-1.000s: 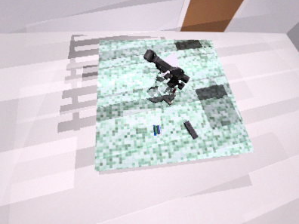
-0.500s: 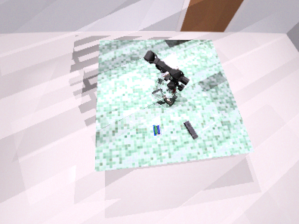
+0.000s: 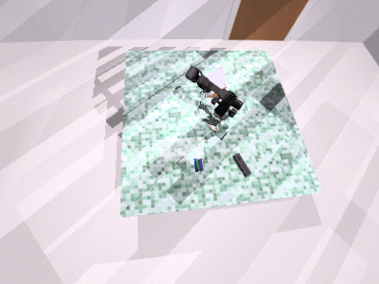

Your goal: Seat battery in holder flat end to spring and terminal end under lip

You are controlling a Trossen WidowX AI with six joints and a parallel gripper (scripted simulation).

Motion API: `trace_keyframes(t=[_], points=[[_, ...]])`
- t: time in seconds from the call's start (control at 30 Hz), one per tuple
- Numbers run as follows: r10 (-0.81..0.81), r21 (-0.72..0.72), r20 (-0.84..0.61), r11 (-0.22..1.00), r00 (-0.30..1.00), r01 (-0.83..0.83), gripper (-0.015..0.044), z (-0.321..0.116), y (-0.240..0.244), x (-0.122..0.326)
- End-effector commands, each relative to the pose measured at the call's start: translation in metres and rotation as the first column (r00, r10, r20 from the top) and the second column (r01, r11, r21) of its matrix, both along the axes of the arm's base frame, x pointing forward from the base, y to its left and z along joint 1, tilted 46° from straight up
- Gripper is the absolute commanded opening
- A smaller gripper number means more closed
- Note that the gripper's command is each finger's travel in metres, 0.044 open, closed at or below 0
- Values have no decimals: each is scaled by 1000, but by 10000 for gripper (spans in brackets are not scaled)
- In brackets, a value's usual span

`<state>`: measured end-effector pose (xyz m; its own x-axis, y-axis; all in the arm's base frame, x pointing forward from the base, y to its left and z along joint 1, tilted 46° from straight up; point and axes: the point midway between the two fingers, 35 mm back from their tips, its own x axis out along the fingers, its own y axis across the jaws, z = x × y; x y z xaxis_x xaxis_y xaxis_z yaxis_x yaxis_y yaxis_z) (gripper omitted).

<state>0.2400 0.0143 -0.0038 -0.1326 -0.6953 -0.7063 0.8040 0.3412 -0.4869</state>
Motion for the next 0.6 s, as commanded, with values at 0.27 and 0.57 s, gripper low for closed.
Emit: trace_keyframes(t=[0.27, 0.57], points=[[6, -2, -4, 1000, 1000, -6, 0, -12, 7, 17], [6, -2, -3, 1000, 1000, -6, 0, -18, 10, 25]])
